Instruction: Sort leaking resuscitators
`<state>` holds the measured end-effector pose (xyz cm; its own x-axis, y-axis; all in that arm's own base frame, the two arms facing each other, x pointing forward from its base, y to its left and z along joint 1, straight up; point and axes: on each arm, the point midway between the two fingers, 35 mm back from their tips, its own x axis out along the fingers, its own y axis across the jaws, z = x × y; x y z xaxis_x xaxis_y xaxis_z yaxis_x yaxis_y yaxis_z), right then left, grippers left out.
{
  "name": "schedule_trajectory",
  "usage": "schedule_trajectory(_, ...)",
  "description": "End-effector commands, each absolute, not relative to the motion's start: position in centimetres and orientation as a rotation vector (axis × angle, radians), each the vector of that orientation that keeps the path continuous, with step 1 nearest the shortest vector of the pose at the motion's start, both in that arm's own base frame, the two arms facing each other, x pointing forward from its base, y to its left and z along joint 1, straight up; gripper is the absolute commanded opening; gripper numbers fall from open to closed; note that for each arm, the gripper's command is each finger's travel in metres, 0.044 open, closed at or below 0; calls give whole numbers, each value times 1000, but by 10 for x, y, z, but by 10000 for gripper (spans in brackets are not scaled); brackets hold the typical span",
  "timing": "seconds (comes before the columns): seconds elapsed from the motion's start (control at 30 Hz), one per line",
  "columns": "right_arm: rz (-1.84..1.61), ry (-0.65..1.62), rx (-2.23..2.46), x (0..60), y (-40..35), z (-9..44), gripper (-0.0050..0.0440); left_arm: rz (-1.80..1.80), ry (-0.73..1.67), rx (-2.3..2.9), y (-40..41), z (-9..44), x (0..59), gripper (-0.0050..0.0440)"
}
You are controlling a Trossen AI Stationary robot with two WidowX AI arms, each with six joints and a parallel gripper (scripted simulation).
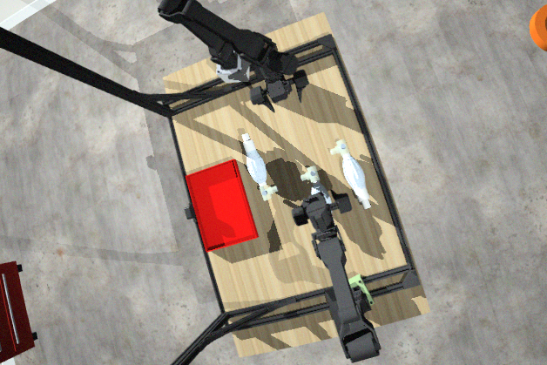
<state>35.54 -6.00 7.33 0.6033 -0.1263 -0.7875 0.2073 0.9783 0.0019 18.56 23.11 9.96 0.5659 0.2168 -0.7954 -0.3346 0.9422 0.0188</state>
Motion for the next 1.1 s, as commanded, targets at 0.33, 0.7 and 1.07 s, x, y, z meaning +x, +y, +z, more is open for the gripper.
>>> schedule_trajectory(0.33,-194,768,89,339,-58,127,440,327,914,-143,231,100,185,440)
schedule_trajectory(0.7,-193,478,72,304,-52,208,440,327,914,-143,231,100,185,440)
schedule_trajectory(1.07,-194,426,69,297,-51,220,440,326,914,-142,231,100,185,440)
